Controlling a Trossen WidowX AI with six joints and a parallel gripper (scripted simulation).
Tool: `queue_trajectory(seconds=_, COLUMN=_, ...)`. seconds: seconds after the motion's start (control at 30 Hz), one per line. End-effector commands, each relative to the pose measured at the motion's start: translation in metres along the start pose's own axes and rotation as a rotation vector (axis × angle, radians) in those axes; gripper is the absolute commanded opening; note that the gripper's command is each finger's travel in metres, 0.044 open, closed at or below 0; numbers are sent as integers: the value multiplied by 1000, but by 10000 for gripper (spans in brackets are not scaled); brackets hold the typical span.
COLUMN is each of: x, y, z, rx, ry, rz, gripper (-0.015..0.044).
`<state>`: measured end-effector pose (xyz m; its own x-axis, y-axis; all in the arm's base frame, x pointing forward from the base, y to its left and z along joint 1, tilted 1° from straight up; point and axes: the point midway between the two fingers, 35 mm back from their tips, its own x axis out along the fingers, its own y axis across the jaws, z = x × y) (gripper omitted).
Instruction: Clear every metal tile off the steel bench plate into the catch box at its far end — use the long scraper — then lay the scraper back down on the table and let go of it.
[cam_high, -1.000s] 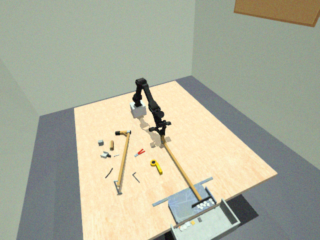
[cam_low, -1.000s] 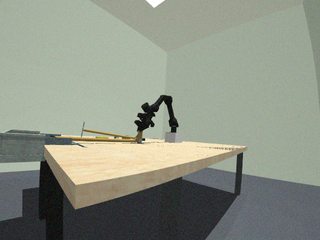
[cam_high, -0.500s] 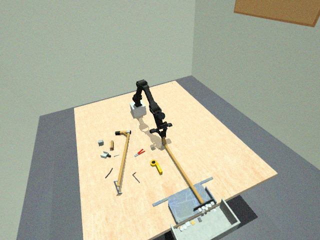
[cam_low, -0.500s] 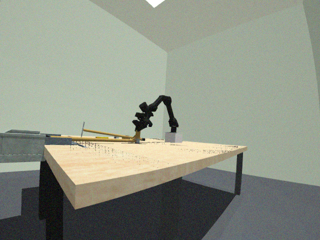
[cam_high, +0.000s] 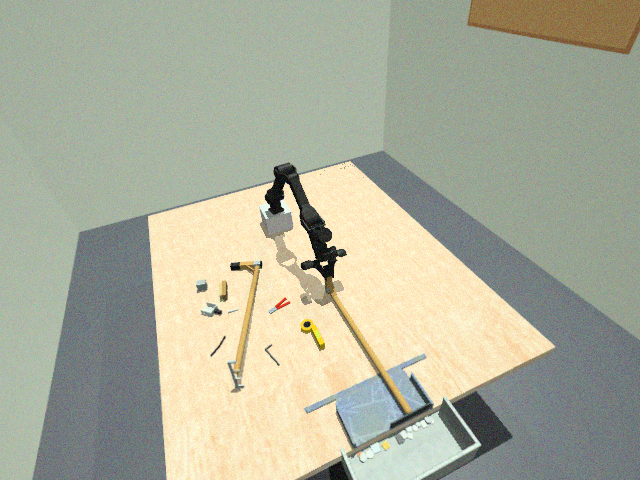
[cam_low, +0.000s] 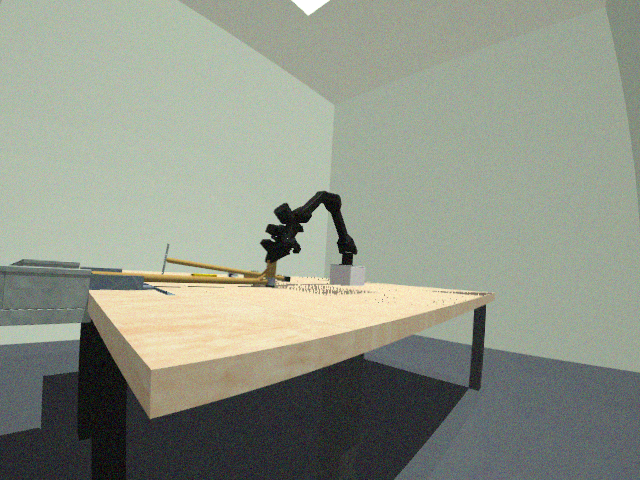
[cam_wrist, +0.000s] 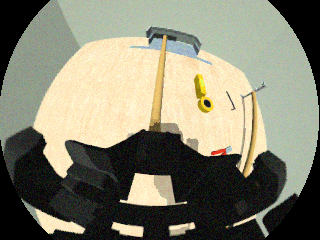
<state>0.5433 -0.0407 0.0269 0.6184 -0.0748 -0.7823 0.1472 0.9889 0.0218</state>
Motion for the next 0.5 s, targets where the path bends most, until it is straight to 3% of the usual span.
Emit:
queue_trajectory(seconds=0.0, x=0, y=0, z=-1, rx=0, ry=1, rz=0, gripper=0)
queue_trajectory(seconds=0.47, x=-1, y=0, z=0, rx=-1, ry=-5, rz=1, gripper=0)
